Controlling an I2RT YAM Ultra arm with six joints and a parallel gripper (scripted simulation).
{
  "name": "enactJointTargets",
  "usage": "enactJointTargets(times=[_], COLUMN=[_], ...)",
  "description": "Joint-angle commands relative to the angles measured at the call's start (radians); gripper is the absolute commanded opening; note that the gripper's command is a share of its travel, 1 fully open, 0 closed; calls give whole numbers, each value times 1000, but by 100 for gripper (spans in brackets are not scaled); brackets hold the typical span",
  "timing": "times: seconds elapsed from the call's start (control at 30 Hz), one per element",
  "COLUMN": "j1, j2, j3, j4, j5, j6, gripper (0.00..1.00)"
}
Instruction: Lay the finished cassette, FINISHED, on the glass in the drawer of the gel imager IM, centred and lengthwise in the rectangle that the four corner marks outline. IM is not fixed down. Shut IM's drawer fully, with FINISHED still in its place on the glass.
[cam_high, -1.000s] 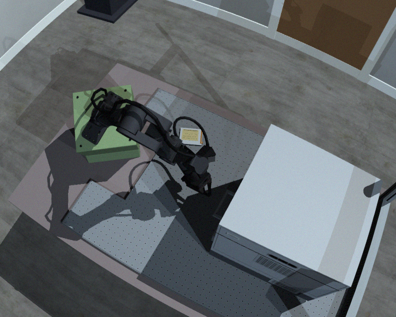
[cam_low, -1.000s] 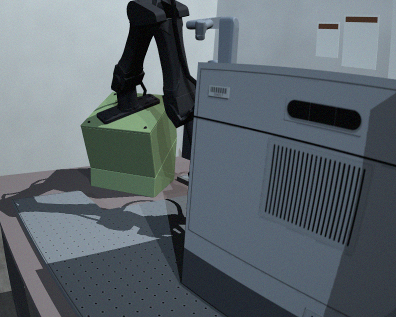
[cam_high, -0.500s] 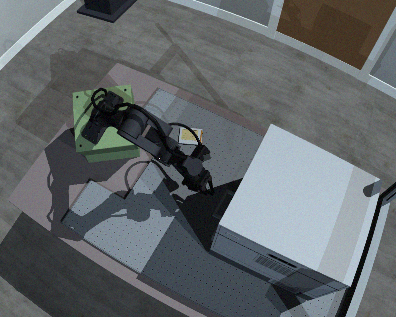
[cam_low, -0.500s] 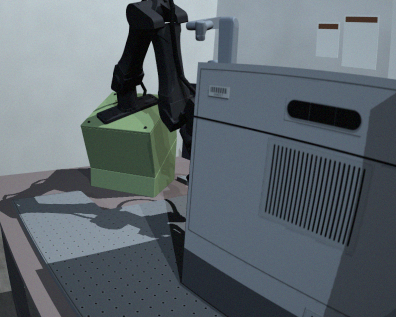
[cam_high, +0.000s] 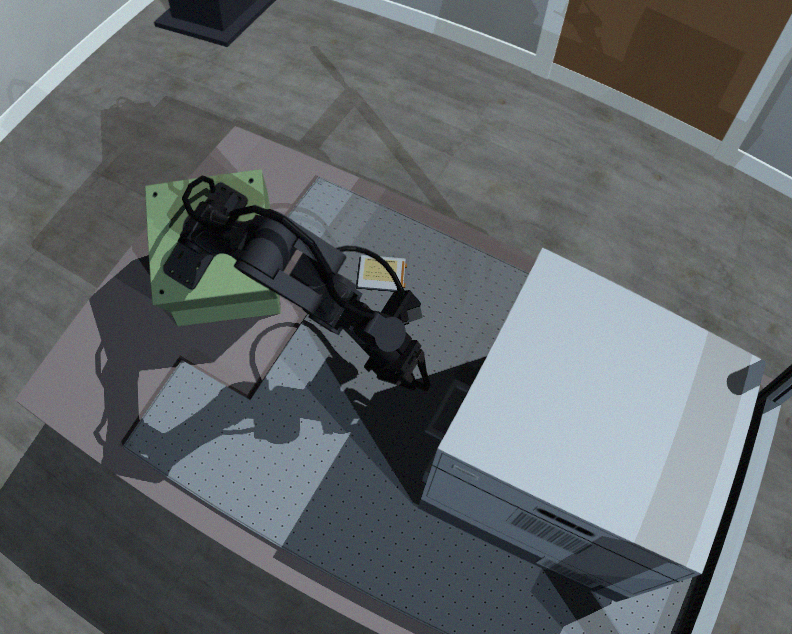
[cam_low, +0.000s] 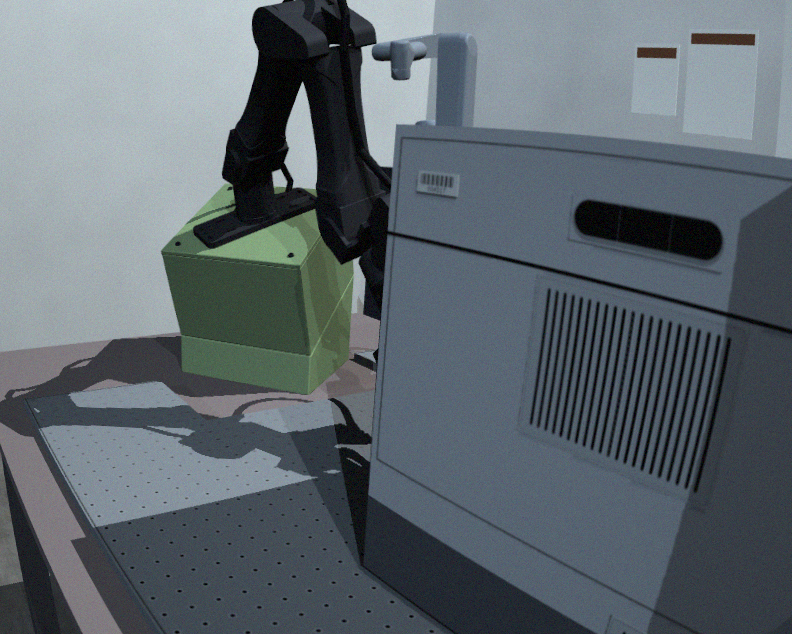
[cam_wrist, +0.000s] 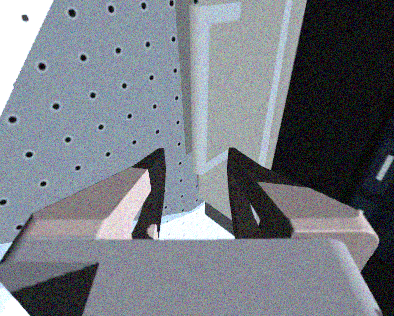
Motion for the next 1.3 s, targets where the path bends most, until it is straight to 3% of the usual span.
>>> enactJointTargets(times=[0.0,1.2,1.27], j1=[9,9,2], j2=[0,0,19], j3=[-15,-15,31], j4=[2,2,-2], j5=[-17,-17,-18], j6=[-2,-2,-4], gripper=[35,35,35])
